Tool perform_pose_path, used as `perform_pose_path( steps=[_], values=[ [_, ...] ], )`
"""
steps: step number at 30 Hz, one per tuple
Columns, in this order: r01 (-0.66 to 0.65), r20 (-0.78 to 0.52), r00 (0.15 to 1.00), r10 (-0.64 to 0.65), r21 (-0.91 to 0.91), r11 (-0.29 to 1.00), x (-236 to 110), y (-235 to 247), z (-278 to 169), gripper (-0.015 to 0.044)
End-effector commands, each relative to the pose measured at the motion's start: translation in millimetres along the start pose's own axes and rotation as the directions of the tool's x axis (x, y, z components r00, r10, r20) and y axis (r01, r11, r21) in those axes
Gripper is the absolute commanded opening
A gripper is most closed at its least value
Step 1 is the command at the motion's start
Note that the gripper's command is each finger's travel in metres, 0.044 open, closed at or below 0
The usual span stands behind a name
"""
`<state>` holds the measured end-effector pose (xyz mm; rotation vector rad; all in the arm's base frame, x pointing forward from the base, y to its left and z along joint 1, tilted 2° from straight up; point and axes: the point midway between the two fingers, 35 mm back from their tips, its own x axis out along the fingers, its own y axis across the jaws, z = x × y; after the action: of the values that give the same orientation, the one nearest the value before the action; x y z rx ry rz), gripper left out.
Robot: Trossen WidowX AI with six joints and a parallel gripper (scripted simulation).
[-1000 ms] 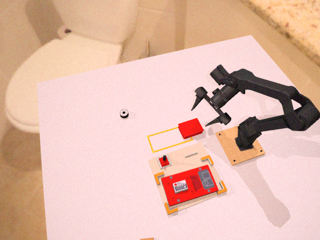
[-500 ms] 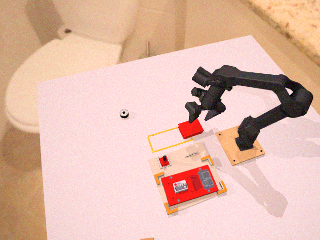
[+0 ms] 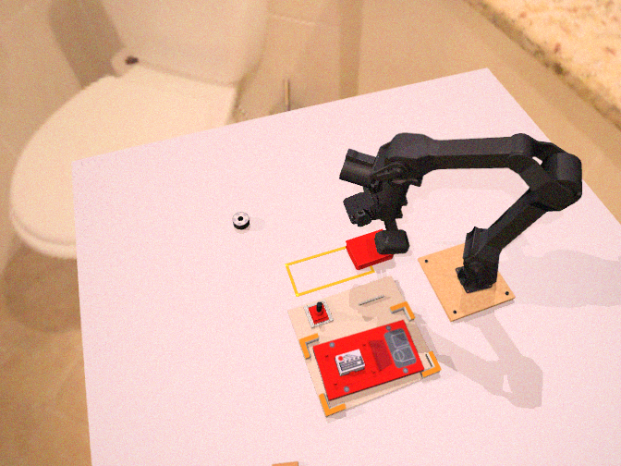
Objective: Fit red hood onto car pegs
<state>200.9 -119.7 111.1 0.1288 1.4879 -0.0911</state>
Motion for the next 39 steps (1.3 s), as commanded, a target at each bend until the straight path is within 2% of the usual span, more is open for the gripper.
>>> perform_pose_path(
  steps=[1,39],
  values=[
    [0.057,-0.041,0.997,-0.07,-0.268,0.962,-4,1,9,0.044],
    [0.057,-0.04,0.997,-0.07,-0.268,0.962,20,-1,10,0.044]
  ],
)
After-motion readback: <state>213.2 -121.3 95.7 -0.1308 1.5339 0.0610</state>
